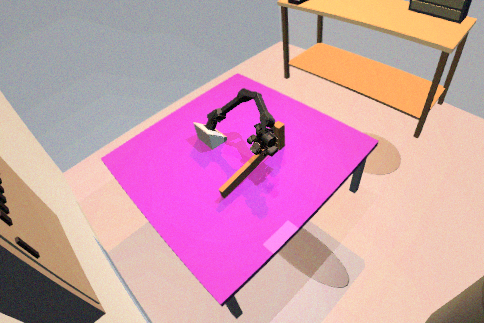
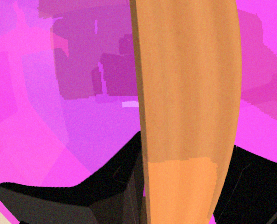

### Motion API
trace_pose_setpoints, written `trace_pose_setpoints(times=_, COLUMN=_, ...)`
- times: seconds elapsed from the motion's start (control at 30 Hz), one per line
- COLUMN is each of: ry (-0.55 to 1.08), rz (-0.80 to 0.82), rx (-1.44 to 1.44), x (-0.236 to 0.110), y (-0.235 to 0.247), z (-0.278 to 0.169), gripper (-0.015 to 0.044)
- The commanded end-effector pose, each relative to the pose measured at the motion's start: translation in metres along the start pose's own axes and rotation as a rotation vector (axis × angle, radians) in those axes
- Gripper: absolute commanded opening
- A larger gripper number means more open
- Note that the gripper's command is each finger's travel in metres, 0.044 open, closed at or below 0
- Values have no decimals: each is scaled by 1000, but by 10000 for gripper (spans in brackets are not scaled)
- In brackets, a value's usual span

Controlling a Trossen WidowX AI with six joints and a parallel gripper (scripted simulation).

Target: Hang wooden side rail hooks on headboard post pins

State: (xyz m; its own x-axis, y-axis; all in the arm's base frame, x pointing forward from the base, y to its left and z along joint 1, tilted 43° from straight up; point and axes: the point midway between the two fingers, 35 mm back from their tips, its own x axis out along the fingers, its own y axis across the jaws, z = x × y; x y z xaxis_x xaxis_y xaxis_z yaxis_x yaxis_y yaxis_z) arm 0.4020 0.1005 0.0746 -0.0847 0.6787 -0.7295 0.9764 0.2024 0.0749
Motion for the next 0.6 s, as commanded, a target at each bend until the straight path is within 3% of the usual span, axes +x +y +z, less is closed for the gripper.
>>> trace_pose_setpoints(times=0.0, ry=-2, rz=24, rx=-4, x=-10, y=2, z=-3, gripper=0)
trace_pose_setpoints(times=0.57, ry=-2, rz=24, rx=-4, x=-8, y=2, z=-5, gripper=0)
